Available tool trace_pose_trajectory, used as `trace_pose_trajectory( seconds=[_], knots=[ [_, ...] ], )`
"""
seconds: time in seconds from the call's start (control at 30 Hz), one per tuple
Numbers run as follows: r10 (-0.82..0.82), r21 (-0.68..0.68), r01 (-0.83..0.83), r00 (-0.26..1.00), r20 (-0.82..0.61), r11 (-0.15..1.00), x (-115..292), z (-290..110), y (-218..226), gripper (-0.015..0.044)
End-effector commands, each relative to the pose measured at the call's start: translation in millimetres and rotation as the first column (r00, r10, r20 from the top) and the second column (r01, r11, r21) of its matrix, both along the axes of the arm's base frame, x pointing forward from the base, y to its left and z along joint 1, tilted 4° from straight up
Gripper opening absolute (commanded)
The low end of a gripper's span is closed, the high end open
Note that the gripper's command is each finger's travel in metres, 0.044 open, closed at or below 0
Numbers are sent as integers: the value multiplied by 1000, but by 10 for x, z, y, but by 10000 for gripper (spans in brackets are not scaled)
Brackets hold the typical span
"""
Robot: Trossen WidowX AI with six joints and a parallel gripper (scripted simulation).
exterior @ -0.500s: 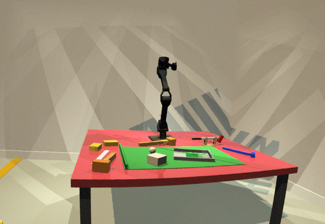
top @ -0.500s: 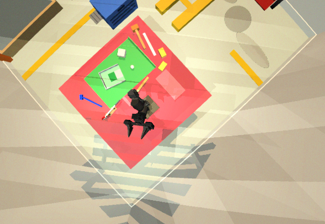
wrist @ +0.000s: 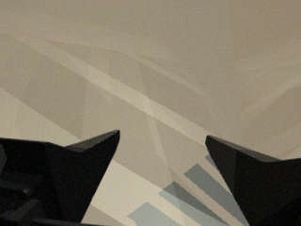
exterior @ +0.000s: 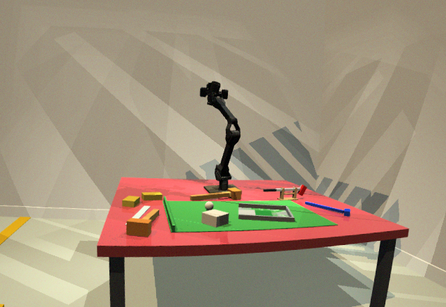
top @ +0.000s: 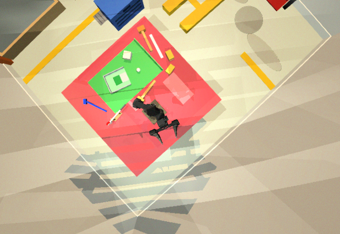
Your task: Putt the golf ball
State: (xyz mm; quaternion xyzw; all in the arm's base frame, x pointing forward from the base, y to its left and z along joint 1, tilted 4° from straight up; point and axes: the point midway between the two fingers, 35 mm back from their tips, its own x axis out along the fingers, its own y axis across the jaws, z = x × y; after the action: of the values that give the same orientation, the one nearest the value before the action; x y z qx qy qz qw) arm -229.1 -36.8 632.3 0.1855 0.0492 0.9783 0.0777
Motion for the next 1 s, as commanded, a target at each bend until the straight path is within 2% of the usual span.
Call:
trace_pose_trajectory(
  seconds=[0.0,0.23,0.47,0.73,0.97],
  knots=[
    [139,64,-142,989,50,988,-83,-132,-441,440],
    [422,211,-446,894,150,870,73,-448,-1361,440],
    [644,356,-695,716,269,624,565,-854,-2234,440],
    [803,466,-848,452,389,252,1521,-1261,-2933,440],
    [840,533,-837,200,505,-121,2576,-1707,-3230,440]
  ],
)
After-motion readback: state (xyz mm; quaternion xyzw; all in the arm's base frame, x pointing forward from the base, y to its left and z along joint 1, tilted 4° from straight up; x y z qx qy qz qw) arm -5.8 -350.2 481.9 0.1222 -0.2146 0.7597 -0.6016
